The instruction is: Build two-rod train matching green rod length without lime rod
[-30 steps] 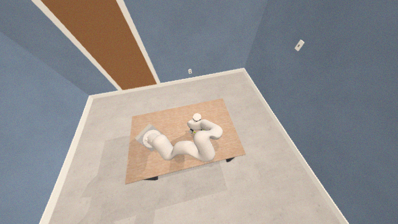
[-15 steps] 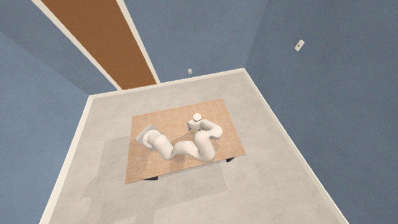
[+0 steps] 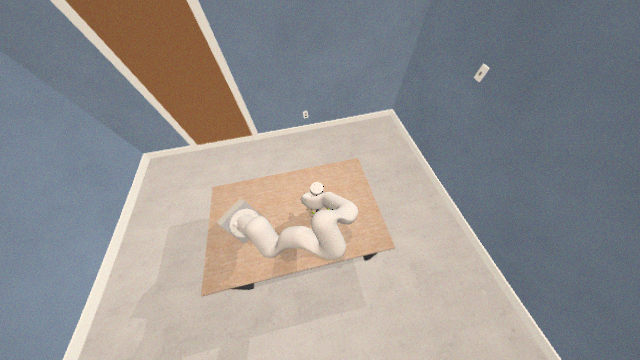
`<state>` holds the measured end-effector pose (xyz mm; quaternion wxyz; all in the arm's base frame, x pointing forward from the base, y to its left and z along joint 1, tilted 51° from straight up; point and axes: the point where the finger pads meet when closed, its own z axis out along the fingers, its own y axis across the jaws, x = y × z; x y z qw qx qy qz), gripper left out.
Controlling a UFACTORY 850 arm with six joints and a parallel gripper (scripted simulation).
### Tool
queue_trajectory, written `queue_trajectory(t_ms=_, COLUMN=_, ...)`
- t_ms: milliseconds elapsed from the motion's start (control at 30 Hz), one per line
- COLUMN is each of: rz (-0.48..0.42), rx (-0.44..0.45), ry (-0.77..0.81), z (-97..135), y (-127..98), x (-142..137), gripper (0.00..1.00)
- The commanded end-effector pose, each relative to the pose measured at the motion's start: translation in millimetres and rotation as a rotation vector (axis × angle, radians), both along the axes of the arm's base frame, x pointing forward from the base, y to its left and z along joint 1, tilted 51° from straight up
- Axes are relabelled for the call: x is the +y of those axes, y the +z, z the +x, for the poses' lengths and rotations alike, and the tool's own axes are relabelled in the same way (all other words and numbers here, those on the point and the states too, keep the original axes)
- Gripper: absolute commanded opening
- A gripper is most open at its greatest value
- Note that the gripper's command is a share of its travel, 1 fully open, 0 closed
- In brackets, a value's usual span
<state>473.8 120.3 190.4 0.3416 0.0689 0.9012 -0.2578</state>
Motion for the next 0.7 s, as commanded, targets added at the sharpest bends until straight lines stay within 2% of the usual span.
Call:
queue_trajectory(t_ms=0, rz=0.097, rx=-0.096, ry=-0.097, z=0.1, y=0.2, x=0.4, gripper=1.00)
queue_trajectory(t_ms=333, rz=0.261, rx=-0.239, ry=-0.274, z=0.1, y=0.2, x=0.4, gripper=1.00)
queue_trajectory(t_ms=667, rz=0.304, rx=-0.276, ry=-0.320, z=0.1, y=0.2, x=0.4, gripper=1.00)
